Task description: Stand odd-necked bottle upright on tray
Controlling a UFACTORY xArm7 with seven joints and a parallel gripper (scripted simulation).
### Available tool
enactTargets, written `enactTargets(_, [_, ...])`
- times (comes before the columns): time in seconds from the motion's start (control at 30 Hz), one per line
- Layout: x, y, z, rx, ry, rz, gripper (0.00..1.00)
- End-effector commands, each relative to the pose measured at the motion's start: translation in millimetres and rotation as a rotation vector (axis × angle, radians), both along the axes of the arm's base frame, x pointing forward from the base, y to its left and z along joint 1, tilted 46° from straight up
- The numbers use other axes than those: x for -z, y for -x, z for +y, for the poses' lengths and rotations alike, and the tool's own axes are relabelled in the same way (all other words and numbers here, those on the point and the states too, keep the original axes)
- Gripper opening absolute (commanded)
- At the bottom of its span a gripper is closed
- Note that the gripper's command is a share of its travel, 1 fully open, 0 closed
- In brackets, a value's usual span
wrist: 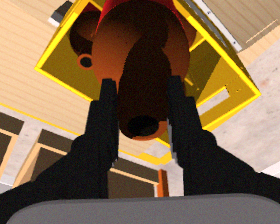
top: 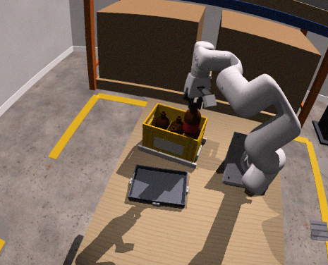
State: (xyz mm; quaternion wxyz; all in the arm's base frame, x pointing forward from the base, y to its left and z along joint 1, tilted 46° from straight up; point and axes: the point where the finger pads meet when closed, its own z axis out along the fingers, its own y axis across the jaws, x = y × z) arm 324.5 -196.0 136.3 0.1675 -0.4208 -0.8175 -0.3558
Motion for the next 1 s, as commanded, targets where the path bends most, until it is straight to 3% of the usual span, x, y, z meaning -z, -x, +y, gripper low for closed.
enactTargets(0.0, [-5, -2, 2, 0.003, 0.003, -0.002, 0.0])
enactTargets(0.97, [-34, -19, 30, 0.003, 0.003, -0.002, 0.0])
